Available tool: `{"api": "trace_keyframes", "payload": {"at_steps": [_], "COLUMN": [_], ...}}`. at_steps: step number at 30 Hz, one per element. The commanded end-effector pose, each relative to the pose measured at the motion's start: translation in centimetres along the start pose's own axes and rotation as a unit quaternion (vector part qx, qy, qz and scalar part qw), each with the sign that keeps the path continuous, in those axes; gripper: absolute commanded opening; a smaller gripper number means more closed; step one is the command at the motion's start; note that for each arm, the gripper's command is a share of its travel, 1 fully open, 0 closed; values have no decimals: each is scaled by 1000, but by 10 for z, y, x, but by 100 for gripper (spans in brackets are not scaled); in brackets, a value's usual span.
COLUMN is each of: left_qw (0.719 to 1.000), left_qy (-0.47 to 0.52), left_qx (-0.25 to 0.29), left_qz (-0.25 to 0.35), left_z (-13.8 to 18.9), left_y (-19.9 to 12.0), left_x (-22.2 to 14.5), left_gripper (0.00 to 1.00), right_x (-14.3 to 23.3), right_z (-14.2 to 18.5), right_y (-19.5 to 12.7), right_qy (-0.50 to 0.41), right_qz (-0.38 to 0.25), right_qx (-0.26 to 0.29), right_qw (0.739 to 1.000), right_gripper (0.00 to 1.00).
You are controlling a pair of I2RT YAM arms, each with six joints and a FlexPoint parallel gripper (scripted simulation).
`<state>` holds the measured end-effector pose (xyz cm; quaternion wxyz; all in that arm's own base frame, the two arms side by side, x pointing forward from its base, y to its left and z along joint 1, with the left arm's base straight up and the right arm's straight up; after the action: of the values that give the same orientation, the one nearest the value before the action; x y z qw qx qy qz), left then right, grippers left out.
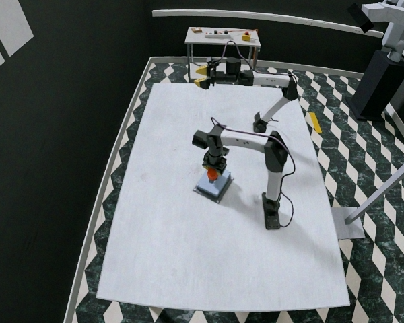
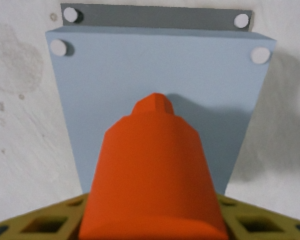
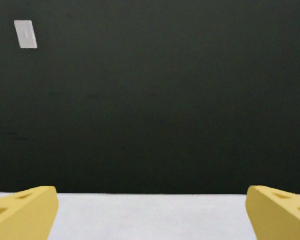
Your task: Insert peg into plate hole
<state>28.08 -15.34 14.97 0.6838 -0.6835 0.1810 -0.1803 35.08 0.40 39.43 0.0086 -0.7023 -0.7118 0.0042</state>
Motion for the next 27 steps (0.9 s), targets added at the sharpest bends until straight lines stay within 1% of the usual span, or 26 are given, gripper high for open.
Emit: {"api": "trace_keyframes", "payload": {"at_steps": [1, 17, 18, 19, 20, 22, 25, 27], "left_qw": [1000, 1000, 1000, 1000, 1000, 999, 999, 999], "left_qy": [0, 0, 0, 0, 1, 1, 1, 1], "left_qx": [-1, -1, -2, -2, -4, -6, -5, -5], "left_qz": [-10, -10, -21, -21, -31, -39, -34, -33], "left_z": [0, 0, -1, -1, -1, -2, -1, -1], "left_y": [-5, -5, -11, -11, -16, -21, -24, -33], "left_x": [2, 2, 4, 4, 5, 6, 3, 2], "left_gripper": [3, 3, 14, 3, 0, 0, 33, 34], "right_x": [0, 0, 0, 0, 0, 0, 1, 4], "right_z": [-6, -6, -6, -6, -7, -7, -5, -1], "right_y": [-2, -2, -2, -2, -2, -2, -2, -2], "right_qy": [0, 0, 0, 0, 0, 0, -4, -14], "right_qz": [-1, -1, -1, -1, -1, -1, -5, -16], "right_qx": [-9, -9, -9, -9, -9, -10, -5, 6], "right_qw": [1000, 1000, 1000, 1000, 1000, 1000, 1000, 1000], "right_gripper": [100, 100, 100, 100, 100, 100, 100, 100]}}
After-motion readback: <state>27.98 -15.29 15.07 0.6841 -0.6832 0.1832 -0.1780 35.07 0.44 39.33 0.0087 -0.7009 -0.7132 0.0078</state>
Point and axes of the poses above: on each arm, the point where the finger pads meet when closed, its own y axis out along the fingers, its own x axis across the jaws, z = x × y, the point moved 3 cm from there along -y, back along the fingers, and after that the axes turned 1 degree about y, right-handed, at the moved point
